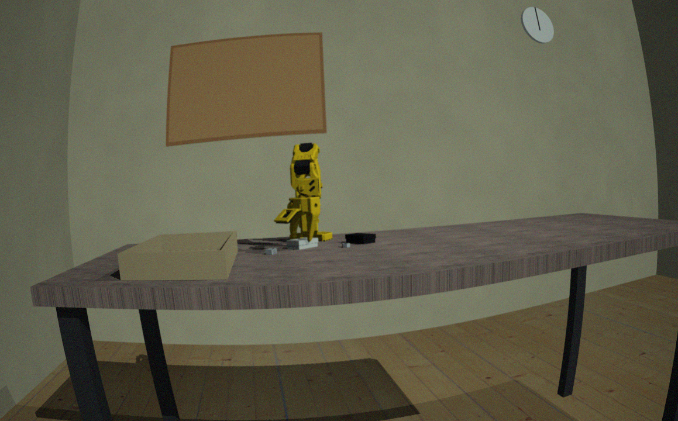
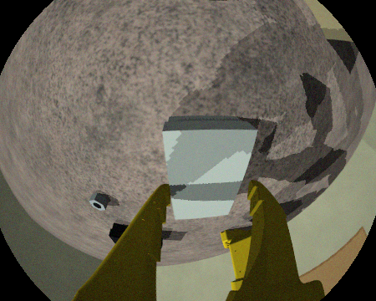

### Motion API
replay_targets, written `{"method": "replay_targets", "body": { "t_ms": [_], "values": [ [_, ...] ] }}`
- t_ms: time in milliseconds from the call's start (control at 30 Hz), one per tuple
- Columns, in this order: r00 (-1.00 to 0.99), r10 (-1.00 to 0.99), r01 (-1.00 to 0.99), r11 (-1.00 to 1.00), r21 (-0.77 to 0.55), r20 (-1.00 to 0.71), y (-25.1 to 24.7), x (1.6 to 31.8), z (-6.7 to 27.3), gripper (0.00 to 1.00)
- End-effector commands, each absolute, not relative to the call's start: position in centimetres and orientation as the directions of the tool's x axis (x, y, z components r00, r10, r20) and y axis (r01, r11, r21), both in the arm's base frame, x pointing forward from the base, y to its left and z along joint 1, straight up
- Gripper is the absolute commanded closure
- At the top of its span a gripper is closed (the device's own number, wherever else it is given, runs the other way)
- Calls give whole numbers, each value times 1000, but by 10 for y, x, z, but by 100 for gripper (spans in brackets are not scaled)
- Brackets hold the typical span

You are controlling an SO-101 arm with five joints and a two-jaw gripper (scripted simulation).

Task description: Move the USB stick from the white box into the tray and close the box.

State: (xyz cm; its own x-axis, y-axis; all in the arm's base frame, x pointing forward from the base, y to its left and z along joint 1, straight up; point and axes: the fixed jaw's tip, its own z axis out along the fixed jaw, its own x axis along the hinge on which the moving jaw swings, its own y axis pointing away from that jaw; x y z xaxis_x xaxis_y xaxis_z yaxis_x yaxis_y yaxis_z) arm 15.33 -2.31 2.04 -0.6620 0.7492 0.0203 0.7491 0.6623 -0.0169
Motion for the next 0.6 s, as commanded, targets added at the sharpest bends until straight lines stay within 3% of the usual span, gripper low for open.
{"method": "replay_targets", "body": {
  "t_ms": [0, 567],
  "values": [
    [-660, 751, 751, 660, 0, 0, -22, 158, 29, 71],
    [-660, 751, 751, 660, 0, 0, -22, 158, 56, 71]
  ]
}}
